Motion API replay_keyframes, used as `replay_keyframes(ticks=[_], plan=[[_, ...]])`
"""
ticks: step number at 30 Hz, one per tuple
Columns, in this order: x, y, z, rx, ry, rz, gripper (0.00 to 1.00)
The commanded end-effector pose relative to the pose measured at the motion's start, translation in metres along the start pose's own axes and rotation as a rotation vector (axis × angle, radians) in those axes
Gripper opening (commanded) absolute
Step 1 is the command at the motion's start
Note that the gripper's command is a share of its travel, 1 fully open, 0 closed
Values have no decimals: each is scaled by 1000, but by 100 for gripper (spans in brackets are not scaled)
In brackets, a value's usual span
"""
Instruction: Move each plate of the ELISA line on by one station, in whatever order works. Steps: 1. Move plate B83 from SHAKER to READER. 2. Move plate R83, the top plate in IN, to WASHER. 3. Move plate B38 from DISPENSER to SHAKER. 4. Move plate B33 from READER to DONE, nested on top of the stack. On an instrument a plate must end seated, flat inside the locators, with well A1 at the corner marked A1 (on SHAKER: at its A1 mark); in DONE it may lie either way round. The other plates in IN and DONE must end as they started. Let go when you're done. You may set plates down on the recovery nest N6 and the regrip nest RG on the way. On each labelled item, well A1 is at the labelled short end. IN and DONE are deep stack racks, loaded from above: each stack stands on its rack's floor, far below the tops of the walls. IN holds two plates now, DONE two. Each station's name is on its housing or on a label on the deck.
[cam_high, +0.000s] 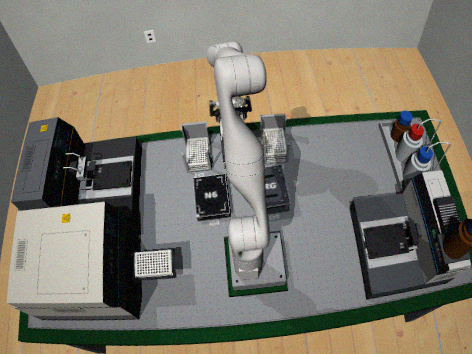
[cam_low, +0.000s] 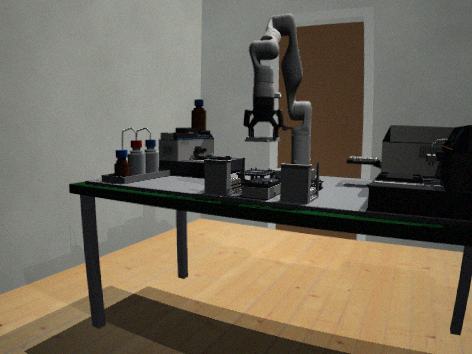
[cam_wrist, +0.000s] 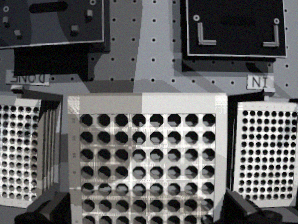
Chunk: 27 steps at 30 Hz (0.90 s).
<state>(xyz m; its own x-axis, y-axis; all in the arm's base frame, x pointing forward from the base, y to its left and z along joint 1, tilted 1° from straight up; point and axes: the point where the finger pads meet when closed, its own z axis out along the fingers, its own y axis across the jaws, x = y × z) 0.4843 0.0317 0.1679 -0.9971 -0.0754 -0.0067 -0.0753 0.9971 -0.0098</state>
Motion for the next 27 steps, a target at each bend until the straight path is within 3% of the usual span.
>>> replay_keyframes(ticks=[1, 27], plan=[[0, 0, 4, 0, -2, 0, 94], [0, 0, 36, 0, -2, 0, 94]])
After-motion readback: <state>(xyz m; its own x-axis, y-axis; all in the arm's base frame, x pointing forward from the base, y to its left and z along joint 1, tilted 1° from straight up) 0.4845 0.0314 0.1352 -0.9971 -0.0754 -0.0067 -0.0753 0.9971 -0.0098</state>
